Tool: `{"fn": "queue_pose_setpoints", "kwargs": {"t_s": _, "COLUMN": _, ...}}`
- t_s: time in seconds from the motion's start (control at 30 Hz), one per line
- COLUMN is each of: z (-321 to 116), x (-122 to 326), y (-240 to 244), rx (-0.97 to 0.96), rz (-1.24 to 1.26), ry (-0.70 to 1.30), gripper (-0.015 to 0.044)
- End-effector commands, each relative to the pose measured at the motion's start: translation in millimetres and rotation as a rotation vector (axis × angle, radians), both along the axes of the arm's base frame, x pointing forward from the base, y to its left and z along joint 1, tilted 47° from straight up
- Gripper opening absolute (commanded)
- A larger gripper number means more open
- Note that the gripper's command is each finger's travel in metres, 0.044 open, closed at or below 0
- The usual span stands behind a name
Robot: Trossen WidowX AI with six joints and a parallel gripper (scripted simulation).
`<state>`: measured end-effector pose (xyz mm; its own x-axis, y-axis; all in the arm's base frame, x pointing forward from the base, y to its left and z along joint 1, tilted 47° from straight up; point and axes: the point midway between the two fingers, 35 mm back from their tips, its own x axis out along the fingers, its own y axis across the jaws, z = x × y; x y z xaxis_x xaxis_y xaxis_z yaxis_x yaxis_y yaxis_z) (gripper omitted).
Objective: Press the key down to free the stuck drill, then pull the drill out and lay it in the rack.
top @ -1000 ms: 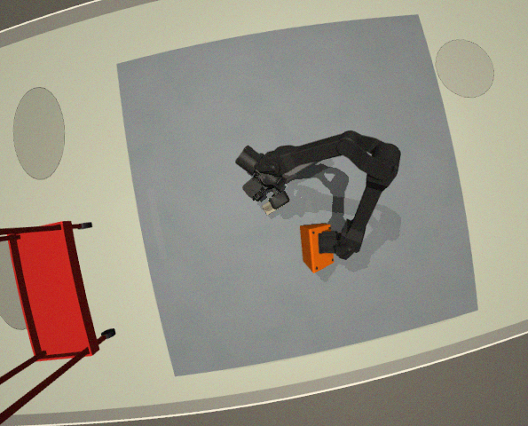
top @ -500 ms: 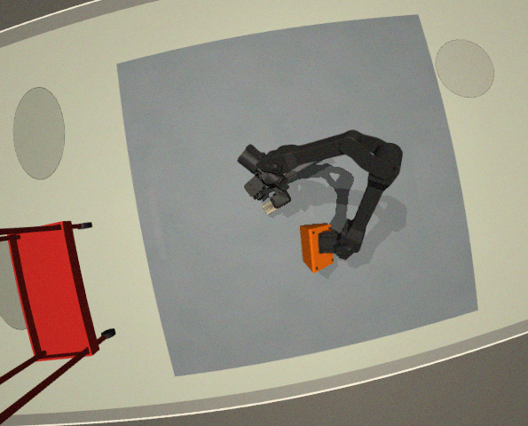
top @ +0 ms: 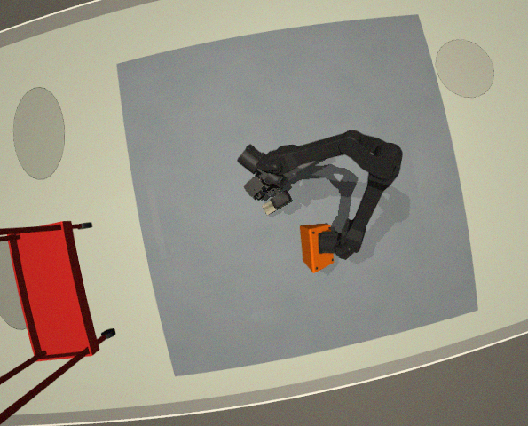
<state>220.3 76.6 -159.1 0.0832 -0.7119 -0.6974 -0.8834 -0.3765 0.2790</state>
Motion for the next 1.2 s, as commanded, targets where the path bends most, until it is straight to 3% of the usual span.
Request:
{"fn": "queue_pose_setpoints", "kwargs": {"t_s": 0.0, "z": 0.0, "x": 0.1, "y": 0.3, "rx": 0.0, "rz": 0.0, "ry": 0.0, "gripper": 0.0026}}
{"fn": "queue_pose_setpoints", "kwargs": {"t_s": 0.13, "z": 0.0, "x": 0.1, "y": 0.3, "rx": 0.0, "rz": 0.0, "ry": 0.0, "gripper": 0.0}}
{"fn": "queue_pose_setpoints", "kwargs": {"t_s": 1.17, "z": -10.0, "x": -9.6, "y": 11.7, "rx": -0.005, "rz": 0.003, "ry": 0.004, "gripper": 0.0}}
